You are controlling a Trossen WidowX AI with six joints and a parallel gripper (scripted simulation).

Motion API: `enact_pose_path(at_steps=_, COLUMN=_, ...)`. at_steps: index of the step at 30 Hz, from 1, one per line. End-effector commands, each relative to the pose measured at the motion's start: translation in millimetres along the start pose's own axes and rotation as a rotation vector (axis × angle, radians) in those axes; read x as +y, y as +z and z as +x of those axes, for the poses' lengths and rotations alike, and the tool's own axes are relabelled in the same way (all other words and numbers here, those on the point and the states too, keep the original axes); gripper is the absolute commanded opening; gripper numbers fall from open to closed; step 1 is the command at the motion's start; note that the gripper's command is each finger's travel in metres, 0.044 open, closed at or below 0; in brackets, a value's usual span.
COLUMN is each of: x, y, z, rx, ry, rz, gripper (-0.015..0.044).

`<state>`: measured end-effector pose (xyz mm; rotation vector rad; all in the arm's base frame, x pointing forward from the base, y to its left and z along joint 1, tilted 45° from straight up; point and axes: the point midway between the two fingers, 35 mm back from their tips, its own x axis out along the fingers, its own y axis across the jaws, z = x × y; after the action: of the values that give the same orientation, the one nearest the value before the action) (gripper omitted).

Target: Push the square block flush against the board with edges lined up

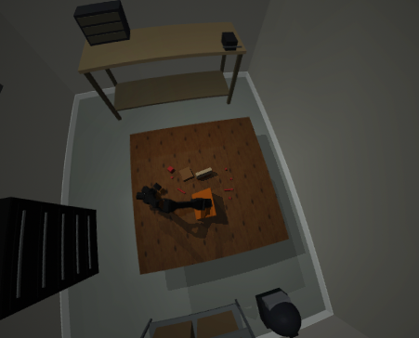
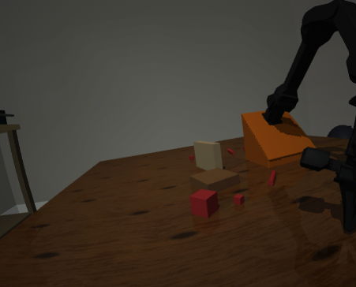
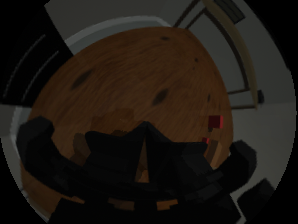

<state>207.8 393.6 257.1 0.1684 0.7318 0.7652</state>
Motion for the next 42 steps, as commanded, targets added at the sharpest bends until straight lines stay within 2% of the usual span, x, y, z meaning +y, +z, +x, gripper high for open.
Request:
enact_pose_path(at_steps=1, x=-53.7, y=-1.2, z=16.4, rx=0.047, ry=-0.108, rz=0.020, gripper=0.0000)
enact_pose_path(at_steps=10, x=-155.3, y=-17.9, z=32.5, rx=0.220, ry=-0.242, rz=-0.048, gripper=0.0000)
enact_pose_path(at_steps=18, x=-256.4, y=-48.2, z=23.9, rx=0.413, ry=-0.310, rz=-0.045, gripper=0.0000)
enact_pose_path(at_steps=30, x=-371.7, y=-114.2, z=-25.4, rx=0.633, ry=-0.259, rz=0.091, gripper=0.0000)
enact_pose_path(at_steps=42, x=-423.4, y=-182.6, z=-89.1, rx=0.658, ry=-0.058, rz=0.301, gripper=0.0000)
